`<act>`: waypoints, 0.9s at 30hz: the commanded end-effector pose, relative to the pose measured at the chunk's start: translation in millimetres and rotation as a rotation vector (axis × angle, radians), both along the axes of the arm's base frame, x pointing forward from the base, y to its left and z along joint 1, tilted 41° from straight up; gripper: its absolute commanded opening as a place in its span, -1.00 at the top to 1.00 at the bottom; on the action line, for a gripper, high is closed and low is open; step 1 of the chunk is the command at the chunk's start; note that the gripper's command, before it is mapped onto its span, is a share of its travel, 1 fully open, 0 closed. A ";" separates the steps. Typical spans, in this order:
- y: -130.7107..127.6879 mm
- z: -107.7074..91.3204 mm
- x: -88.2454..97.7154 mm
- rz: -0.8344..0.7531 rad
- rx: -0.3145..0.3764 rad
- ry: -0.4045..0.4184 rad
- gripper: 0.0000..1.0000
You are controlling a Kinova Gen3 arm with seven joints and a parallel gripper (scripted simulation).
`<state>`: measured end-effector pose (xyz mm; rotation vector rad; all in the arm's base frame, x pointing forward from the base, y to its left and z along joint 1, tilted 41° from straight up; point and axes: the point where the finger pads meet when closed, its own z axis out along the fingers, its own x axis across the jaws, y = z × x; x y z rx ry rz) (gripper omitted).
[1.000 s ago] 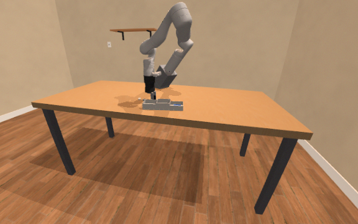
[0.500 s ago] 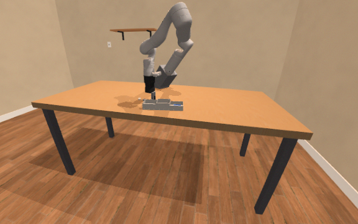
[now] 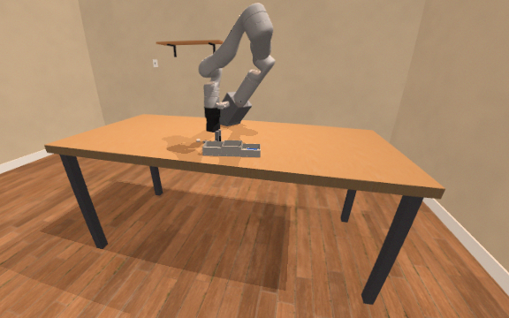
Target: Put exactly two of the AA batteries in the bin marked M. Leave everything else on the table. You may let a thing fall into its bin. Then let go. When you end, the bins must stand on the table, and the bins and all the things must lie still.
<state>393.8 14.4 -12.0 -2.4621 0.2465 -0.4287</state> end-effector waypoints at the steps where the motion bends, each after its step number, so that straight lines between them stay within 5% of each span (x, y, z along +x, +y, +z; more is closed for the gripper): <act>1: -0.7 -0.7 1.2 -0.001 -0.003 -0.001 0.39; 27: -33.5 46.9 -20.7 -0.005 0.003 0.000 0.39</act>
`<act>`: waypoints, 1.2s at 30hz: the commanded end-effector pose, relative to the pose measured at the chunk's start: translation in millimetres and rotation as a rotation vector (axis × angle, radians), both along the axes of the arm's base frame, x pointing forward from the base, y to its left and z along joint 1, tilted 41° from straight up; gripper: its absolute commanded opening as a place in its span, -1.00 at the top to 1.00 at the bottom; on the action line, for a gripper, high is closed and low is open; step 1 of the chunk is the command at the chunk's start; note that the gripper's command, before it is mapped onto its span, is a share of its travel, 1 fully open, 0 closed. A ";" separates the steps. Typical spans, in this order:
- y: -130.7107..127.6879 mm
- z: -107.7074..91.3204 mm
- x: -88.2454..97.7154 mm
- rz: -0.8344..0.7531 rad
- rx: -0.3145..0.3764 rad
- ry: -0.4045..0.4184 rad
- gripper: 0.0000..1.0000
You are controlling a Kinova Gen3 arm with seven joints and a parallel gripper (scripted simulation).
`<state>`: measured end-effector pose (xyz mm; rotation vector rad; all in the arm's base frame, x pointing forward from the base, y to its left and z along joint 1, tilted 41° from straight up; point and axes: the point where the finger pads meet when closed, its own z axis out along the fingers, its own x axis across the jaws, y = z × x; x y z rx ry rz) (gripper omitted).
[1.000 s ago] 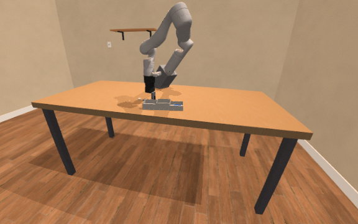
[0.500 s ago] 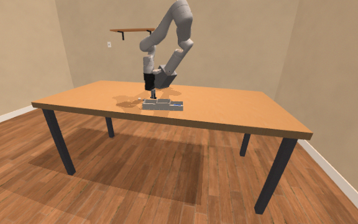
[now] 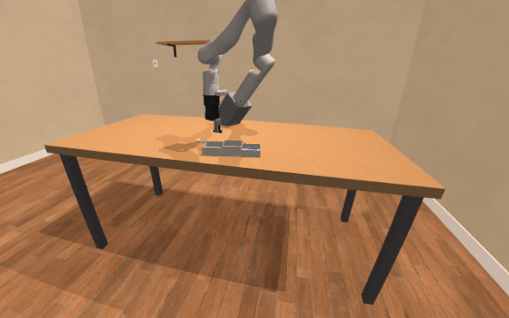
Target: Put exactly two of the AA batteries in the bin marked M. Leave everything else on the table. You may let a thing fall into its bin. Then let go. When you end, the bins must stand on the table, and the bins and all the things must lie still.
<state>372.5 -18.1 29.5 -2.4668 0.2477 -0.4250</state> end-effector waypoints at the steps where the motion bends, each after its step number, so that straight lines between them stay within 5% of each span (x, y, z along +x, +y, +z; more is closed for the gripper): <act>1: -0.1 5.4 0.6 -0.003 0.008 -0.004 0.39; 20: -5.6 10.7 -2.1 -0.003 0.007 -0.005 0.39; 36: 52.7 62.4 23.2 0.001 -0.002 0.001 0.39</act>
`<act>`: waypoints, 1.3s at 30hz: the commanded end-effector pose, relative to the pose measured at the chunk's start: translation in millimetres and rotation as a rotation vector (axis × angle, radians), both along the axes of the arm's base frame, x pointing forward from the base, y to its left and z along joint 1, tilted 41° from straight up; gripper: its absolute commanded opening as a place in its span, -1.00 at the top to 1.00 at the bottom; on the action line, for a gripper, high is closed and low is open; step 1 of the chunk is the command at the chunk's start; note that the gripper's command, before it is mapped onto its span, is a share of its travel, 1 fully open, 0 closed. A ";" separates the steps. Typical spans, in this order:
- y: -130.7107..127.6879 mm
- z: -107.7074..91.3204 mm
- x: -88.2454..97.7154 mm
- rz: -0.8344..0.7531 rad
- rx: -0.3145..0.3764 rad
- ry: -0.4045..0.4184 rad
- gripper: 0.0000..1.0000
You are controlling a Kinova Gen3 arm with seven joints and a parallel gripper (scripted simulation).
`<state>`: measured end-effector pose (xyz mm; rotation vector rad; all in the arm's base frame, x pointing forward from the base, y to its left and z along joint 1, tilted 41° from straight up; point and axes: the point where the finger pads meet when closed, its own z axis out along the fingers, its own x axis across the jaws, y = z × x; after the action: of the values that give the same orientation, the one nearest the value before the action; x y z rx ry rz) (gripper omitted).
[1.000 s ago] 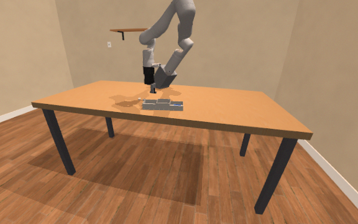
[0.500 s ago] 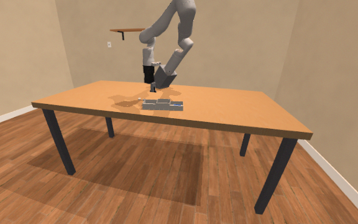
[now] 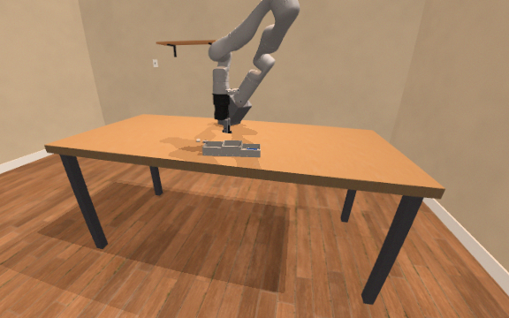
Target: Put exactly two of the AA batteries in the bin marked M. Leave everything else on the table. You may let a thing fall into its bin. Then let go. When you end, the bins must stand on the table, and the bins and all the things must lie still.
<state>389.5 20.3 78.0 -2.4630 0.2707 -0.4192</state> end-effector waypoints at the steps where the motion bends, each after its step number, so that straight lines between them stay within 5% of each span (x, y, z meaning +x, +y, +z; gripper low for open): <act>1: 18.2 17.9 8.7 0.016 -0.009 -0.009 0.39; 11: 44.3 42.6 21.5 0.018 -0.009 -0.012 0.39; 18: 73.6 69.9 34.7 0.262 -0.125 -0.188 0.39; 25: 101.6 96.7 48.0 0.259 -0.124 -0.188 0.39; 39: 99.7 94.8 45.5 0.261 -0.123 -0.188 0.39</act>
<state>436.9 122.9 174.8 -2.5073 -0.1498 -0.5634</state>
